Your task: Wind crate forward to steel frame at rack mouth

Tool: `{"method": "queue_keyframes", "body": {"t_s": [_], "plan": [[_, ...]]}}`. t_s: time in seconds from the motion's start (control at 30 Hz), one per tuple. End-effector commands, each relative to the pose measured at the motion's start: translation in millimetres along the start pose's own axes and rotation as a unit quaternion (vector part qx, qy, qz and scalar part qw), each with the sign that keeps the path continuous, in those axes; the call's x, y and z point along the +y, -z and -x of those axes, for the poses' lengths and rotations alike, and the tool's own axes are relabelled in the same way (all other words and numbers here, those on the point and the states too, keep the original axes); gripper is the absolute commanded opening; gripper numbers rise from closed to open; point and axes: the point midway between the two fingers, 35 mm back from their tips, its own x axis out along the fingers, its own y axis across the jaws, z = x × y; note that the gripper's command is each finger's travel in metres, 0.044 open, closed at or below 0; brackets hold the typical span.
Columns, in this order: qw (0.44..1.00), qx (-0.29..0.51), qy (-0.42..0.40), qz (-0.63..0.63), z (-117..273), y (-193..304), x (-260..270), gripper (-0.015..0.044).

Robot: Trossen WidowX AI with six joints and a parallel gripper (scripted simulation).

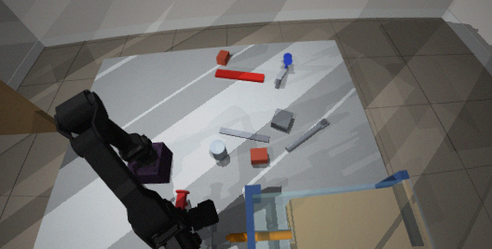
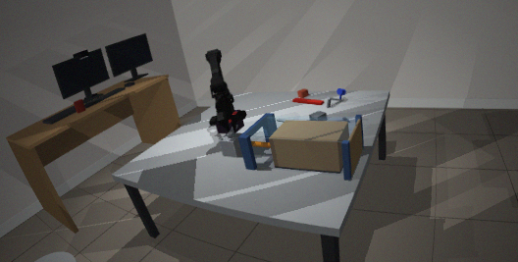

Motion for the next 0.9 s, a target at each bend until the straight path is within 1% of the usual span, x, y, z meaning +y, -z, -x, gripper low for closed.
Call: {"method": "queue_keyframes", "body": {"t_s": [0.0, 0.63, 0.87], "plan": [[1.000, -0.002, 0.000, -0.013, -3.9, -0.3, 0.7, 0.0000], [0.999, -0.004, -0.001, -0.035, -5.4, 0.5, 2.2, 0.0000], [1.000, -0.001, 0.000, -0.001, -5.3, 0.5, -0.8, 0.0000]]}}
